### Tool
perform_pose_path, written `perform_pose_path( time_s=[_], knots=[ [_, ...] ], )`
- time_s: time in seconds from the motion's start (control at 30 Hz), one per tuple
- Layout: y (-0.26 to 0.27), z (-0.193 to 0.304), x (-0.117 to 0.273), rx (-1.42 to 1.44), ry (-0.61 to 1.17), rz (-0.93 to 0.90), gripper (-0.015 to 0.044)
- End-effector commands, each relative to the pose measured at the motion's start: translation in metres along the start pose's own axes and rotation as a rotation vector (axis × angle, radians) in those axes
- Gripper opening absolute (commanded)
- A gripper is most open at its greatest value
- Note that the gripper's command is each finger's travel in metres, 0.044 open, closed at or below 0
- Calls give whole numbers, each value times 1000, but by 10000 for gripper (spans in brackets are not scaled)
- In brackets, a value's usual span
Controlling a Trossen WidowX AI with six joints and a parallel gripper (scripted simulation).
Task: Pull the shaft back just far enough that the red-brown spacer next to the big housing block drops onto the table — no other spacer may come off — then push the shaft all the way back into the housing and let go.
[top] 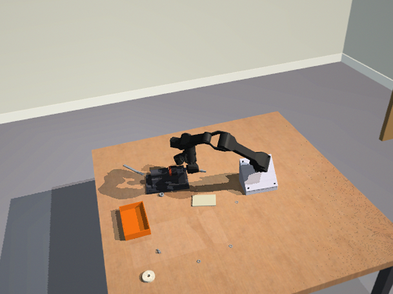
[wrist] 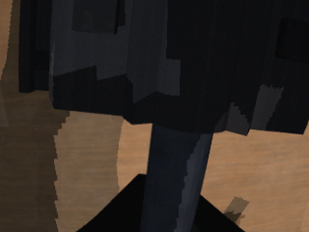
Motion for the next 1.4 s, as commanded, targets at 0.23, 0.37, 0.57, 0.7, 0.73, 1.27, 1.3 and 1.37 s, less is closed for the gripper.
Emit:
perform_pose_path(
  time_s=[0.23, 0.37, 0.57, 0.7, 0.73, 1.27, 1.3, 1.37],
  knots=[
    [-1, 2, 0, -1, 2, 1, 0],
    [-1, 3, 0, -1, 2, 1, 0],
    [-1, 3, 0, -1, 2, 1, 0],
    [-1, 4, 0, -1, 2, 1, 0],
    [-1, 4, 0, -1, 2, 1, 0],
    [-1, 5, 0, -1, 2, 1, 0],
    [-1, 5, 0, -1, 2, 1, 0],
    [-1, 5, 0, -1, 2, 1, 0]
  ],
)
Point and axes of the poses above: the point midway between the two fingers, 35 mm back from their tips, its own x axis back along the fingers, its own y axis across the jaws, z = x × y, the point moved 8 cm from there along x, back along the fingers, and after that the axes turned 9 degrees about -x, right-handed, at the moved point
